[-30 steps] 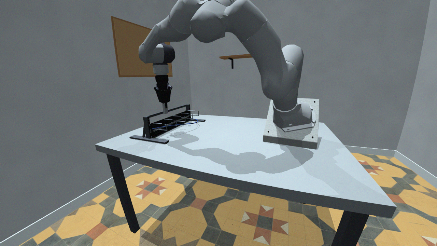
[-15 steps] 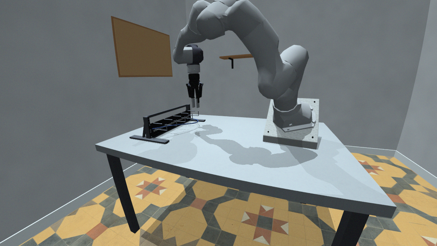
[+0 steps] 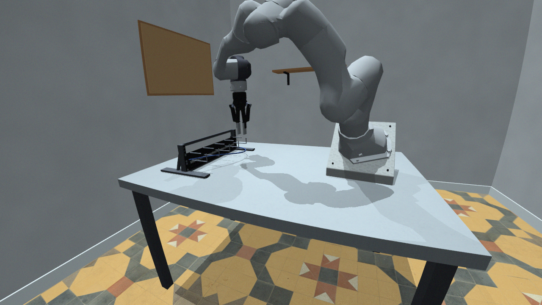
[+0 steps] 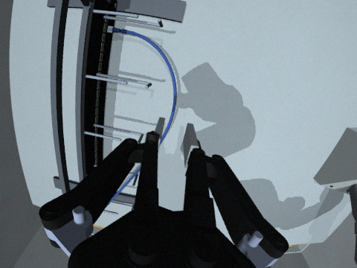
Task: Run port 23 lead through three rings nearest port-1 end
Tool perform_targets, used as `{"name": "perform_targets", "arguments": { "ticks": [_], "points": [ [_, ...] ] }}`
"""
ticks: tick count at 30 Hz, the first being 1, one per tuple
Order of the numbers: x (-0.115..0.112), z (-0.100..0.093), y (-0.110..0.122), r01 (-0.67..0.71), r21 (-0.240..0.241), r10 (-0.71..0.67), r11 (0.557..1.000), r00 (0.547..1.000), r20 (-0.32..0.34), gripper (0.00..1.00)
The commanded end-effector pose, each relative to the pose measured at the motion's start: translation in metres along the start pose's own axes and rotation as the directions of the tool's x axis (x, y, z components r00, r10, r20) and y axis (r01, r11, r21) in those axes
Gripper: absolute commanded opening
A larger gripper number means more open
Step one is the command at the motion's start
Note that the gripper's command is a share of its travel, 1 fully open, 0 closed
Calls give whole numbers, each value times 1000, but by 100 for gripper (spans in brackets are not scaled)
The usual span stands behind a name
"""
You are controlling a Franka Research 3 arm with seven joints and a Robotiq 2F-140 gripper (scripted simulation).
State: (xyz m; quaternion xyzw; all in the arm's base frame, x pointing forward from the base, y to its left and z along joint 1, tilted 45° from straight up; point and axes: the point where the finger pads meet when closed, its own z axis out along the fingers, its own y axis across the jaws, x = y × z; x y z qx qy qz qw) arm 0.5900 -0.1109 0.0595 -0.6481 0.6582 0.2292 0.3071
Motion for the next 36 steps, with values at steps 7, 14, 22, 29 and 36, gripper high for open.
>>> {"name": "perform_targets", "arguments": {
  "ticks": [7, 14, 22, 29, 36],
  "points": [
    [0, -2, -2, 28, 3, -28, 1000, 1000, -6, 20],
    [0, -2, -2, 28, 3, -28, 1000, 1000, -6, 20],
    [0, 3, -2, 28, 4, -28, 1000, 1000, -6, 20],
    [1, 10, -2, 28, 4, -28, 1000, 1000, -6, 20],
    [1, 27, -2, 28, 4, -28, 1000, 1000, -6, 20]
  ]
}}
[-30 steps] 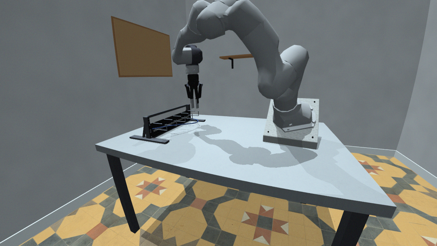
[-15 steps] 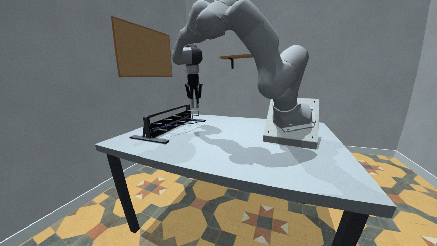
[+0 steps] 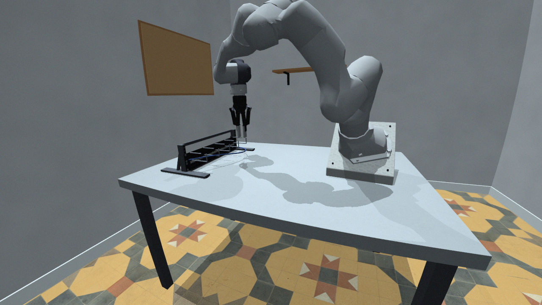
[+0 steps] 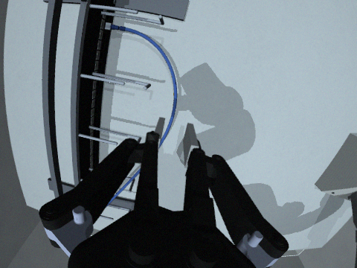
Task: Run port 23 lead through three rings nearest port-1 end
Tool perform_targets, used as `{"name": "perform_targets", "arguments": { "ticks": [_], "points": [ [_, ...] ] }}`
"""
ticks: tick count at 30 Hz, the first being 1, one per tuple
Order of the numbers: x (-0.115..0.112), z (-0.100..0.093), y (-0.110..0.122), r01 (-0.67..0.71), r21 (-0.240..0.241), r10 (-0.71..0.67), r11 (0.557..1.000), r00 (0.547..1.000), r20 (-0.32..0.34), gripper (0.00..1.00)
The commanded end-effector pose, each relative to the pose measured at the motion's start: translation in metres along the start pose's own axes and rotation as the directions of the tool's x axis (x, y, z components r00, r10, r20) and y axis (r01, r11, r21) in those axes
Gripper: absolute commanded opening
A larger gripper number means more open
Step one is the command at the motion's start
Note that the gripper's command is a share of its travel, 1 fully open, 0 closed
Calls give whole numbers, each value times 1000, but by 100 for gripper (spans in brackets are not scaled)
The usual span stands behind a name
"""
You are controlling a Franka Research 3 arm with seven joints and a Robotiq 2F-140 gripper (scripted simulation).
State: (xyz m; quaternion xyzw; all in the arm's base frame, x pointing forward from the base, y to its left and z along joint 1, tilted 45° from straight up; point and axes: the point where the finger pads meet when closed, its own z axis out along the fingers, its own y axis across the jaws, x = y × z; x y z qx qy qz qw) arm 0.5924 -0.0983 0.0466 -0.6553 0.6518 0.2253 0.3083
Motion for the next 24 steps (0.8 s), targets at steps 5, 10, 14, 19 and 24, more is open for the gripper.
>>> {"name": "perform_targets", "arguments": {
  "ticks": [5, 10, 14, 19, 24],
  "points": [
    [1, 23, -2, 7, 4, -7, 1000, 1000, -3, 20],
    [1, 33, -2, 7, 4, -7, 1000, 1000, -3, 20],
    [1, 45, -2, 7, 4, -7, 1000, 1000, -3, 20],
    [1, 59, -3, 7, 4, -7, 1000, 1000, -3, 20],
    [1, 70, -3, 7, 4, -7, 1000, 1000, -3, 20]
  ]
}}
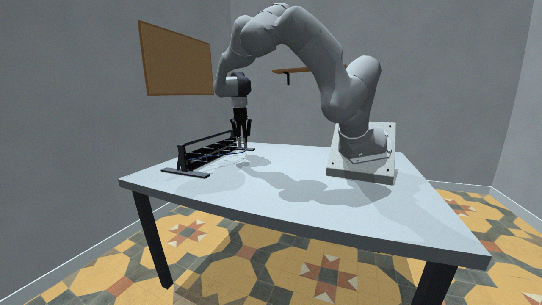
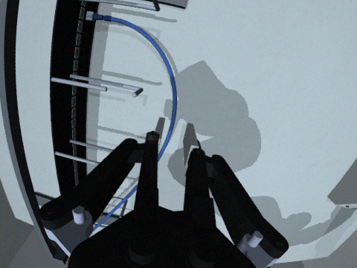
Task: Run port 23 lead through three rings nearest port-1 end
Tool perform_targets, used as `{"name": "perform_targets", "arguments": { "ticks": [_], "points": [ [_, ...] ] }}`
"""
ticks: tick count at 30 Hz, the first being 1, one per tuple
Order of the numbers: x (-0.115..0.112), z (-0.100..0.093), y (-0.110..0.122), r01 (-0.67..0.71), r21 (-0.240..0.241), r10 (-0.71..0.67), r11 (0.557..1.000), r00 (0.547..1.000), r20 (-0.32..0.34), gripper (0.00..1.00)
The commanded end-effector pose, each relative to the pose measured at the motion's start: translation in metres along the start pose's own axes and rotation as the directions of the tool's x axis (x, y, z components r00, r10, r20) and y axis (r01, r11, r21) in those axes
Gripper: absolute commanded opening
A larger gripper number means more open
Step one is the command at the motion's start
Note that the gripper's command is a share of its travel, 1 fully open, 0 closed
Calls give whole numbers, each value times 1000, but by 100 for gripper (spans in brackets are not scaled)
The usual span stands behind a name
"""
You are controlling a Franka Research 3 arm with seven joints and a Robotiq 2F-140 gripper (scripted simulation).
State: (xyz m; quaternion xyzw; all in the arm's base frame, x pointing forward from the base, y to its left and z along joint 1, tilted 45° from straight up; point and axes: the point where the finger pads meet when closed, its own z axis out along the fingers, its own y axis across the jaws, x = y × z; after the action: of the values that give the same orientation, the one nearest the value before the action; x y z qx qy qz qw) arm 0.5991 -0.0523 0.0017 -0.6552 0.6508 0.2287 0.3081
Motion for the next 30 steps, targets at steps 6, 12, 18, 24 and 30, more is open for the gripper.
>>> {"name": "perform_targets", "arguments": {
  "ticks": [6, 12, 18, 24, 30],
  "points": [
    [2, 11, -3, 8, 9, -8, 1000, 1000, -8, 20],
    [2, 14, -3, 8, 9, -8, 1000, 1000, -8, 20],
    [2, 15, -3, 8, 9, -8, 1000, 1000, -8, 20],
    [2, 15, -3, 8, 9, -8, 1000, 1000, -8, 20],
    [2, 15, -3, 8, 9, -8, 1000, 1000, -8, 20]
  ]
}}
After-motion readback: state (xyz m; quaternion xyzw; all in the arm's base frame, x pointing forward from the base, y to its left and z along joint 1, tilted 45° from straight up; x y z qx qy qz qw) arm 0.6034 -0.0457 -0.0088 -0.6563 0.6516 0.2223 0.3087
